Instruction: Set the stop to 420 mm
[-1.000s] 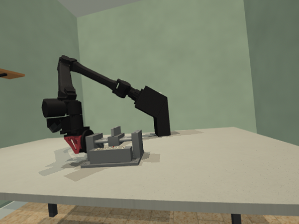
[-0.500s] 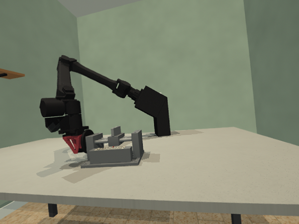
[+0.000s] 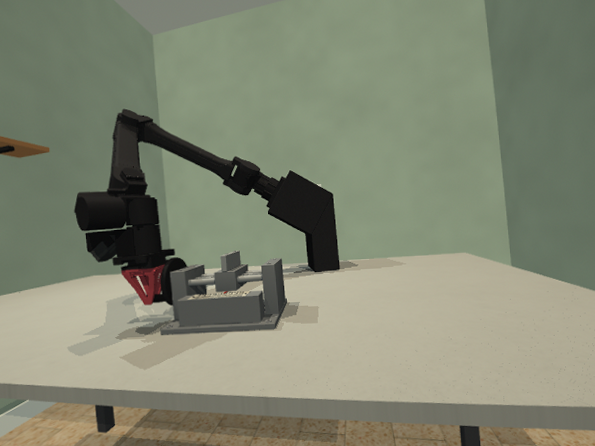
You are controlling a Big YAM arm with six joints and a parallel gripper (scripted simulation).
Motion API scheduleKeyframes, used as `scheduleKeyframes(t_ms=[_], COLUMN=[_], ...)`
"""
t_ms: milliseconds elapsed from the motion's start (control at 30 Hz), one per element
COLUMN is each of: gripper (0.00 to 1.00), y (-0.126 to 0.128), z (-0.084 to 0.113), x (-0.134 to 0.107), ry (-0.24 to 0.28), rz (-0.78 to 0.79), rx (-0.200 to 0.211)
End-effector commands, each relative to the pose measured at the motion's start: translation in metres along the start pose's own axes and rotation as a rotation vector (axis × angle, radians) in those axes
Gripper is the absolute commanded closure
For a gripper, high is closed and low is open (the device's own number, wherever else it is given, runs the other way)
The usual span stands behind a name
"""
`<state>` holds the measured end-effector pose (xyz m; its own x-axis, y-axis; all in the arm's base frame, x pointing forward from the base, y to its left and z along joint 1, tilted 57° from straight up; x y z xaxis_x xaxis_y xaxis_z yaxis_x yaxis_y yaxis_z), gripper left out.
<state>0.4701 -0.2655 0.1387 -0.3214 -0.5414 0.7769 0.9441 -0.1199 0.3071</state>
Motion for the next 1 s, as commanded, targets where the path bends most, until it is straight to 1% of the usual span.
scheduleKeyframes(t_ms=[0,133,367,500,700,867,967], gripper=[0.94,0.94,0.94,0.94,0.94,0.94,0.94], y=[0.025,0.027,0.029,0.031,0.033,0.031,0.032], z=[0.022,0.027,0.029,0.036,0.043,0.040,0.042], x=[-0.006,-0.003,-0.002,0.004,0.004,-0.002,0.000], ry=[0.012,0.008,0.010,0.007,0.004,0.008,0.010], rz=[-0.008,-0.015,-0.014,-0.028,-0.029,-0.015,-0.017], rx=[0.053,0.057,0.063,0.068,0.068,0.061,0.063])
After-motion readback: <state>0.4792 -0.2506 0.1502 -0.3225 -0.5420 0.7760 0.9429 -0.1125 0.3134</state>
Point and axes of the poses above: the point where the finger pads meet when closed, its own z axis back along the fingers, its own y axis across the jaws, x = y × z, the point moved 5 cm from there along z, back along the fingers, and after that the axes turned 11 degrees about -z, right-handed, at the moved point
